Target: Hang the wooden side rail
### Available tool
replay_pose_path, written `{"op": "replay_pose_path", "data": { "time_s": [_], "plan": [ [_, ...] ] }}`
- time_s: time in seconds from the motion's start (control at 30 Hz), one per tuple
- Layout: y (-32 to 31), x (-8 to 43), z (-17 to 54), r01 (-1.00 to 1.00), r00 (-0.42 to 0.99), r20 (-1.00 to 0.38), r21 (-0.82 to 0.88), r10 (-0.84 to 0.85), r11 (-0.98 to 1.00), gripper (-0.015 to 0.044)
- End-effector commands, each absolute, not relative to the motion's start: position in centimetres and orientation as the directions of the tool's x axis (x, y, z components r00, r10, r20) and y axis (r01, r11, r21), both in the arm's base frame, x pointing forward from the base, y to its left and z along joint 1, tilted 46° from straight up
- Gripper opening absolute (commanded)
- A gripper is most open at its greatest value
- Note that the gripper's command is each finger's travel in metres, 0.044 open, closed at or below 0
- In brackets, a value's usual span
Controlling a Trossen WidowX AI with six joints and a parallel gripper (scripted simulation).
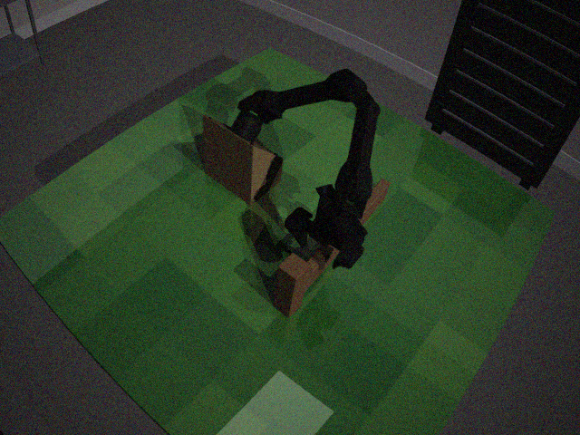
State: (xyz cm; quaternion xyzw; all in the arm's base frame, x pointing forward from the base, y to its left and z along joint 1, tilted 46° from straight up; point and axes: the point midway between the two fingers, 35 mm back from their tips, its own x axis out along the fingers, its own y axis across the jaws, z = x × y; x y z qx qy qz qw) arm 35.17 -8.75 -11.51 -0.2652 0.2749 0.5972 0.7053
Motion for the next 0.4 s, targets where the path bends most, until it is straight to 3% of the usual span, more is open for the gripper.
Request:
{"op": "replay_pose_path", "data": {
  "time_s": [0.0, 0.37],
  "plan": [
    [-7.94, 35.58, -10.3, -0.988, 0.143, -0.706, -0.059, 0.694, 0.144, 0.044],
    [-8.01, 35.57, -10.66, -0.989, 0.138, -0.706, -0.057, 0.695, 0.138, 0.044]
  ]
}}
